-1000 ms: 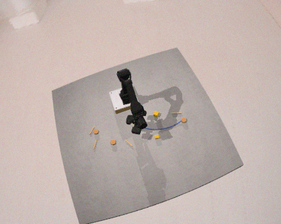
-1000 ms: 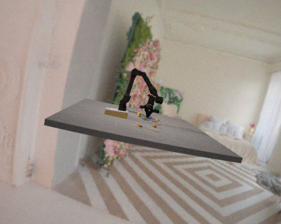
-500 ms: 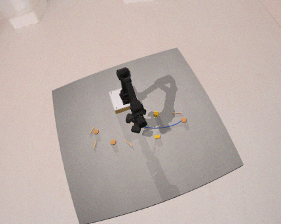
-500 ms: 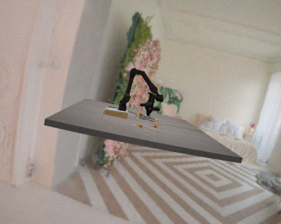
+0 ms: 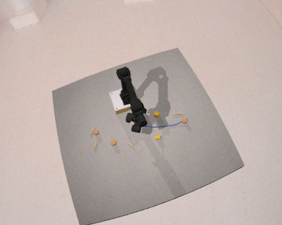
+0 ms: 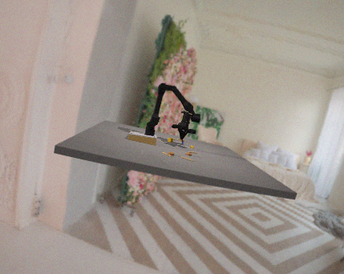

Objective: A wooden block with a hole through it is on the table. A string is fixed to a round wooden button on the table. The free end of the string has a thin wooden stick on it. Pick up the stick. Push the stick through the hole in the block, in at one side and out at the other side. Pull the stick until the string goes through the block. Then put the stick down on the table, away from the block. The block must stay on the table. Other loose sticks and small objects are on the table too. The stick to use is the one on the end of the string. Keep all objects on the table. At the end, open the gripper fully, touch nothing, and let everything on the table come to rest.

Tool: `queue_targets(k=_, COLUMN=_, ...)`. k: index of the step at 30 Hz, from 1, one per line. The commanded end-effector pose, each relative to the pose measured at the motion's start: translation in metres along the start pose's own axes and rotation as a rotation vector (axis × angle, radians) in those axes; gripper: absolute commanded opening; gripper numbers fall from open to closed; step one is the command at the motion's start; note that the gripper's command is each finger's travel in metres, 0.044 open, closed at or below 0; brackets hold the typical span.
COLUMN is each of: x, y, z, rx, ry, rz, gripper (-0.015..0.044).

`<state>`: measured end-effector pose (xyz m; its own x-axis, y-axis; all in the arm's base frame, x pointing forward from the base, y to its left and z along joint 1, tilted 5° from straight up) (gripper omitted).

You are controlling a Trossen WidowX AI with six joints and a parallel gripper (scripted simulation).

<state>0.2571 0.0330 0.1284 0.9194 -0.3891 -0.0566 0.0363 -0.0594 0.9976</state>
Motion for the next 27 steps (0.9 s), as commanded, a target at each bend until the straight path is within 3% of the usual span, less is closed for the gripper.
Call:
queue_targets(k=1, x=0.001, y=0.002, z=-0.004, rx=-0.012, ry=-0.002, rz=-0.006, gripper=0.0)
queue_targets(k=27, x=0.003, y=0.026, z=-0.035, rx=-0.102, ry=-0.005, rz=-0.037, gripper=0.0)
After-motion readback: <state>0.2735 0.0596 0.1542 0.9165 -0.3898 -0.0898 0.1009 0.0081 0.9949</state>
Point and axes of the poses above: the point midway between the two fingers, 35 mm back from their tips, its own y axis back along the fingers, its own x axis across the jaws, z = x × y, the point moved 9 cm from there along y, back along the fingers, and after that the axes turned 9 degrees about y, right-handed, at the moved point
